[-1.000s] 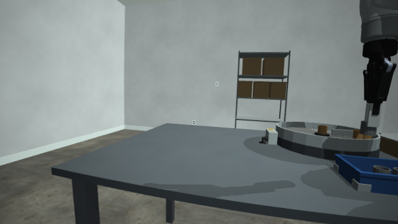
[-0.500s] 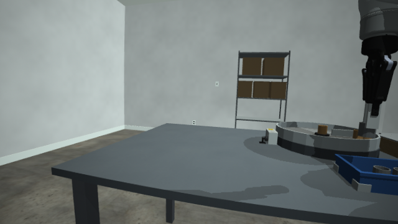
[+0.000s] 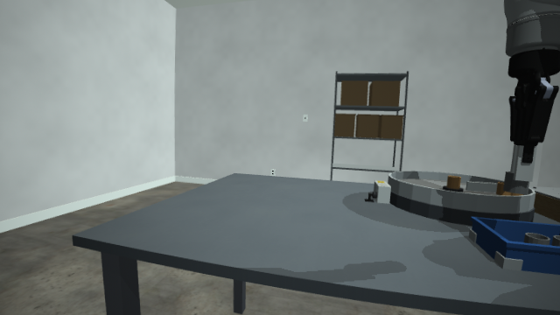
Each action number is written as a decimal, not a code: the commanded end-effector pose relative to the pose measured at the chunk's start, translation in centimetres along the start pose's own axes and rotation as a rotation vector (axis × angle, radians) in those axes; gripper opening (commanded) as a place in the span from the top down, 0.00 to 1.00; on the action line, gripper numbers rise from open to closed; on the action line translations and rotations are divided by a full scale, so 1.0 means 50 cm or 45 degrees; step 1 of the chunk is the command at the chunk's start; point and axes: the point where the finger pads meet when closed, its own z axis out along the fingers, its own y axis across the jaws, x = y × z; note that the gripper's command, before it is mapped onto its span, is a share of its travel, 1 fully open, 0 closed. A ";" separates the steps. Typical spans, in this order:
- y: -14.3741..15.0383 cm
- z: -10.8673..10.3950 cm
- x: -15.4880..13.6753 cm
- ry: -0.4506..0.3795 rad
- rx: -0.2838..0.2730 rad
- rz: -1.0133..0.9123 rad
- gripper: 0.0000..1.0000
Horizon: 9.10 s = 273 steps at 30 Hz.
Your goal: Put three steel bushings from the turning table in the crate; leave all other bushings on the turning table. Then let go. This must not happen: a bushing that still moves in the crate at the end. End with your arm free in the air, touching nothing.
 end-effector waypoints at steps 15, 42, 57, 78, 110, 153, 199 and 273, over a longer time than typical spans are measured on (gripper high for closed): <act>-0.001 0.004 -0.006 -0.012 -0.011 0.003 1.00; -0.001 0.004 -0.009 -0.012 -0.011 0.003 1.00; -0.001 0.004 -0.009 -0.012 -0.011 0.003 1.00; 0.001 0.138 -0.012 -0.012 -0.011 0.003 1.00; 0.001 0.153 -0.012 -0.012 -0.011 0.003 1.00; -0.003 0.157 -0.004 -0.012 -0.011 0.003 1.00; -0.006 0.157 0.001 -0.012 -0.011 0.003 1.00; -0.003 0.238 0.000 -0.012 -0.011 0.003 1.00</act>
